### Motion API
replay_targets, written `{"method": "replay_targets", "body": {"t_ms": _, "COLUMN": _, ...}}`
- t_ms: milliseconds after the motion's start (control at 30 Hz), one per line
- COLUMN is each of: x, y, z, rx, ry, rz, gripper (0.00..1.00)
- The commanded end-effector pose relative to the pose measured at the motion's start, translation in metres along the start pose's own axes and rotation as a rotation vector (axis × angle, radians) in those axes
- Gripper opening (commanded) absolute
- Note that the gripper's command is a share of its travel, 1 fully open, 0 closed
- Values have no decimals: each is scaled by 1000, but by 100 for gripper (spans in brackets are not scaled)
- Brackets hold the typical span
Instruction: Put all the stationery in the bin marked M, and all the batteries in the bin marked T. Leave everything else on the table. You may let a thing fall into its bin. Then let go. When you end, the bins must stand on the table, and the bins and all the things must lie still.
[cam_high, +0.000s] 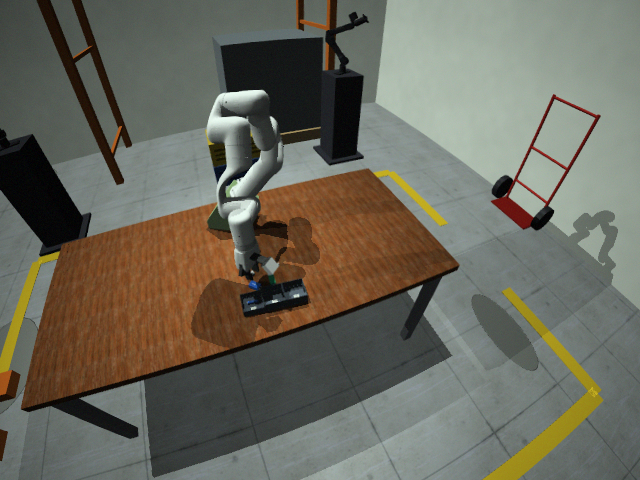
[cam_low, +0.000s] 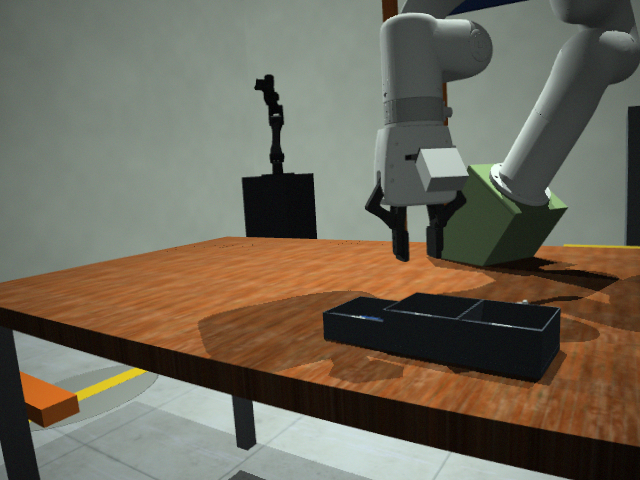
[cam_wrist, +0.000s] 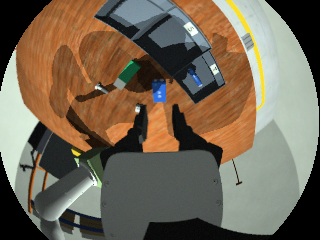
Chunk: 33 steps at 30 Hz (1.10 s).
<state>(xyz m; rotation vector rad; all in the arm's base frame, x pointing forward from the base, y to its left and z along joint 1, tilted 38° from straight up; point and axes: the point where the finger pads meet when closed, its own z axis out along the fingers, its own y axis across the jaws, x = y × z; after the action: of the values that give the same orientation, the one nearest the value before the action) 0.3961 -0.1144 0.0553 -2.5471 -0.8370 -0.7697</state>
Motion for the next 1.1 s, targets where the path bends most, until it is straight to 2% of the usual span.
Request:
{"method": "replay_targets", "body": {"t_ms": 0, "x": 0, "y": 1, "z": -1, "rx": -3, "ry": 0, "rz": 1, "gripper": 42}}
{"method": "replay_targets", "body": {"t_ms": 467, "x": 0, "y": 2, "z": -1, "rx": -3, "ry": 0, "rz": 1, "gripper": 42}}
{"method": "replay_targets", "body": {"t_ms": 800, "x": 0, "y": 2, "z": 39, "rx": -3, "ry": 0, "rz": 1, "gripper": 42}}
{"method": "replay_targets", "body": {"t_ms": 867, "x": 0, "y": 2, "z": 39, "rx": -3, "ry": 0, "rz": 1, "gripper": 42}}
{"method": "replay_targets", "body": {"t_ms": 1067, "x": 0, "y": 3, "z": 63, "rx": -3, "ry": 0, "rz": 1, "gripper": 42}}
